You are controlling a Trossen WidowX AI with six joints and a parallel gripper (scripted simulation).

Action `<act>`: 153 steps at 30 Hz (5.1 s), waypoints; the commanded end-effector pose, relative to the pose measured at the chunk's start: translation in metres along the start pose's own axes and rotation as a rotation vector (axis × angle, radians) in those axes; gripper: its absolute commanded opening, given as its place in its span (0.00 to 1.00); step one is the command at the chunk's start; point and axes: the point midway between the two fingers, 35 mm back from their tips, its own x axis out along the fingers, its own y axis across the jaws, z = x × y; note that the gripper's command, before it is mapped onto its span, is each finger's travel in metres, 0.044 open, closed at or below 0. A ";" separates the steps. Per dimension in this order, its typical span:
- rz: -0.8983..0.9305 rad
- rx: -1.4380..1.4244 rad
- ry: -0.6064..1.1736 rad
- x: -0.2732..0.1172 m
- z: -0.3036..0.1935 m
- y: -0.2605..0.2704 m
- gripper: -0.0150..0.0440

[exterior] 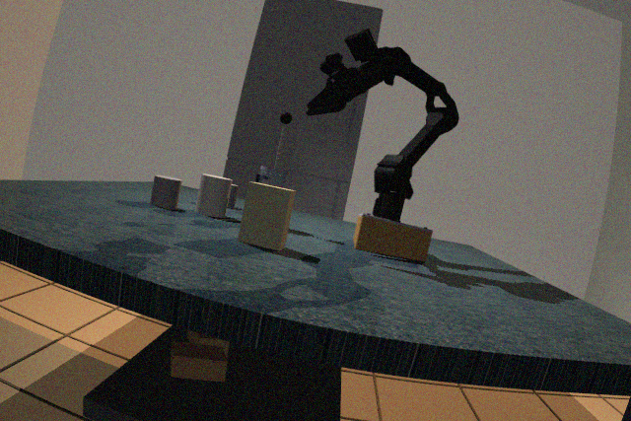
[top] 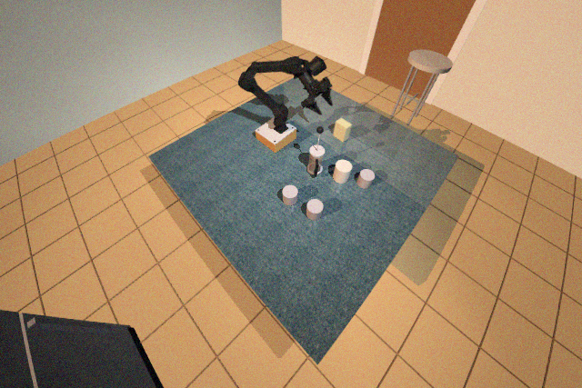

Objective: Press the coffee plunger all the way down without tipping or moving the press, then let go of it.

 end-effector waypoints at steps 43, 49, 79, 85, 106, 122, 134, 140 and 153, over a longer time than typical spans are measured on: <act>-0.202 0.108 -0.238 0.034 0.027 -0.122 1.00; -0.203 0.108 -0.239 0.044 0.029 -0.124 1.00; -0.203 0.108 -0.239 0.051 0.026 -0.125 0.47; -0.203 0.108 -0.239 0.059 0.020 -0.126 0.47; -0.203 0.108 -0.240 0.087 0.000 -0.128 0.47; -0.203 0.107 -0.240 0.108 -0.016 -0.130 0.47; -0.203 0.107 -0.240 0.124 -0.028 -0.132 0.47; -0.203 0.107 -0.241 0.132 -0.033 -0.133 0.47; -0.204 0.107 -0.242 0.144 -0.027 -0.137 0.47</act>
